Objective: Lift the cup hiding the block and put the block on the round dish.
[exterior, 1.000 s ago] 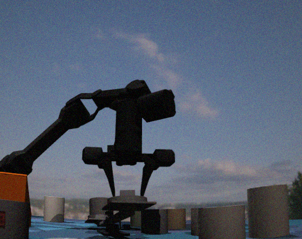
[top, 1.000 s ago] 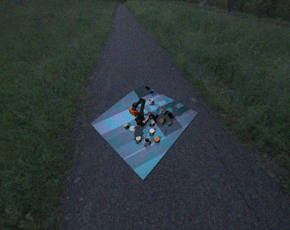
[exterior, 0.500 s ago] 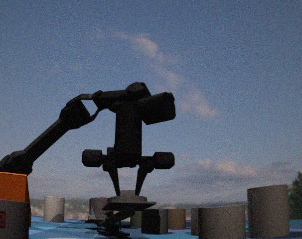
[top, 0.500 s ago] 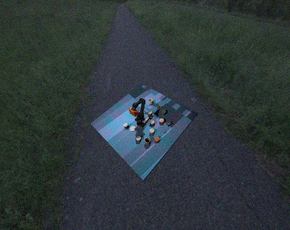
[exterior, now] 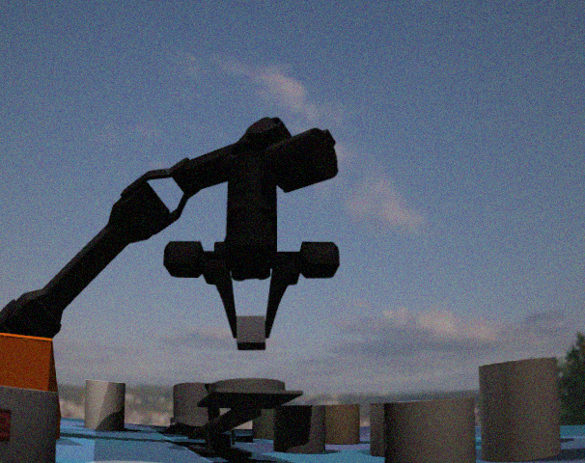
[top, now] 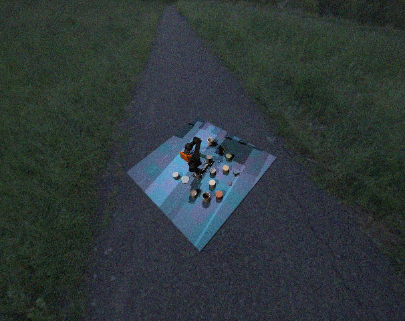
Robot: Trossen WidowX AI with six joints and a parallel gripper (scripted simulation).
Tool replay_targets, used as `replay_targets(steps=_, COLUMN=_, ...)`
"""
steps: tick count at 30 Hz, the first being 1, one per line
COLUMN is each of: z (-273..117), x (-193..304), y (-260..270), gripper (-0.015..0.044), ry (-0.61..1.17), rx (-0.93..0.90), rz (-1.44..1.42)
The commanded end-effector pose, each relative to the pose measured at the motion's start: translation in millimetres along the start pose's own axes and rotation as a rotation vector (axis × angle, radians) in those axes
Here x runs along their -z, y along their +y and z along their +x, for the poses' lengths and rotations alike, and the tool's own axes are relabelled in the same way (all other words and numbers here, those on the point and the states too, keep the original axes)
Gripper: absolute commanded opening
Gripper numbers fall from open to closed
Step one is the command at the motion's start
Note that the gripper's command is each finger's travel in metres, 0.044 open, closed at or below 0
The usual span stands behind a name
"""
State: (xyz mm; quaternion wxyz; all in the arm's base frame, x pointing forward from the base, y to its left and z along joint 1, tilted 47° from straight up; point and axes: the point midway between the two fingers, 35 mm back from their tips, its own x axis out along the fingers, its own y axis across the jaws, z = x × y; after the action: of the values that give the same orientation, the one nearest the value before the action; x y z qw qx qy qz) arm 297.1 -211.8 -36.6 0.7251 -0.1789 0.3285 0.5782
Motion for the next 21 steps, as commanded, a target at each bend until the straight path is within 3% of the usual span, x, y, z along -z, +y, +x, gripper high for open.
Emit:
replay_targets(steps=1, z=-21, x=0, y=2, gripper=0.0000, ry=0.002, rx=0.004, rz=0.019)
replay_targets(steps=8, z=-37, x=0, y=4, gripper=0.0000, ry=-0.001, rx=0.007, rz=0.036)
replay_targets(steps=21, z=-3, x=58, y=31, gripper=0.0000, ry=0.011, rx=0.001, rz=-0.001)
